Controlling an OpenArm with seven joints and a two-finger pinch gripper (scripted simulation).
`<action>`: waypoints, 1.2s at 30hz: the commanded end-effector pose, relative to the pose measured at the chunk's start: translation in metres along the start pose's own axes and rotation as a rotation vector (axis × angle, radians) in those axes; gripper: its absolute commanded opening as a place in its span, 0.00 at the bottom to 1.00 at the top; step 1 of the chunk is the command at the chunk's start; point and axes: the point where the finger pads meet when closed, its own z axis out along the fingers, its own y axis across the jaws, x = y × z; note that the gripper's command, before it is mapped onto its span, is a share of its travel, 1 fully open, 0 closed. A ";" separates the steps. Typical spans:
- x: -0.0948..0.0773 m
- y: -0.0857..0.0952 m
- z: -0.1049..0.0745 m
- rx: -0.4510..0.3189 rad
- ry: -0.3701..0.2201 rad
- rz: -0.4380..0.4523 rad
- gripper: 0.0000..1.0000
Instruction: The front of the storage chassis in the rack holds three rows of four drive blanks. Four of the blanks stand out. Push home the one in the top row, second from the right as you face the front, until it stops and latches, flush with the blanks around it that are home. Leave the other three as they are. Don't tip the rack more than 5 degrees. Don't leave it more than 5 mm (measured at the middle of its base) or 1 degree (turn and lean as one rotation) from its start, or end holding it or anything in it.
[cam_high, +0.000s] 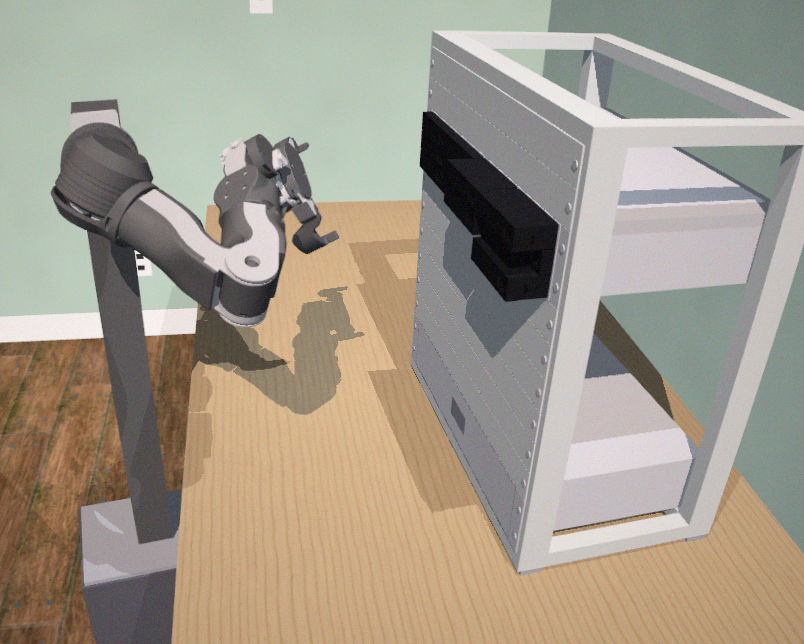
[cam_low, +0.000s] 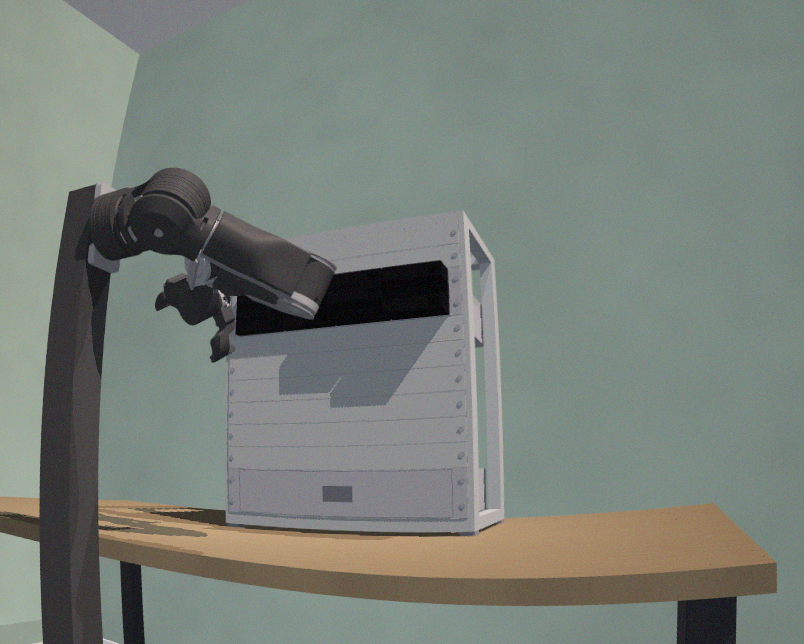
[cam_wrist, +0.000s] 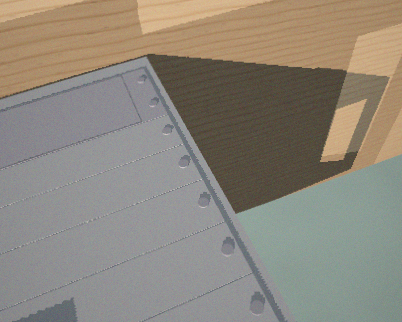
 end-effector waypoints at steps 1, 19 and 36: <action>-0.003 0.002 -0.002 -0.017 -0.008 0.017 1.00; -0.047 -0.006 -0.026 -0.193 -0.128 0.341 1.00; -0.114 -0.085 -0.095 -0.322 -0.468 0.737 1.00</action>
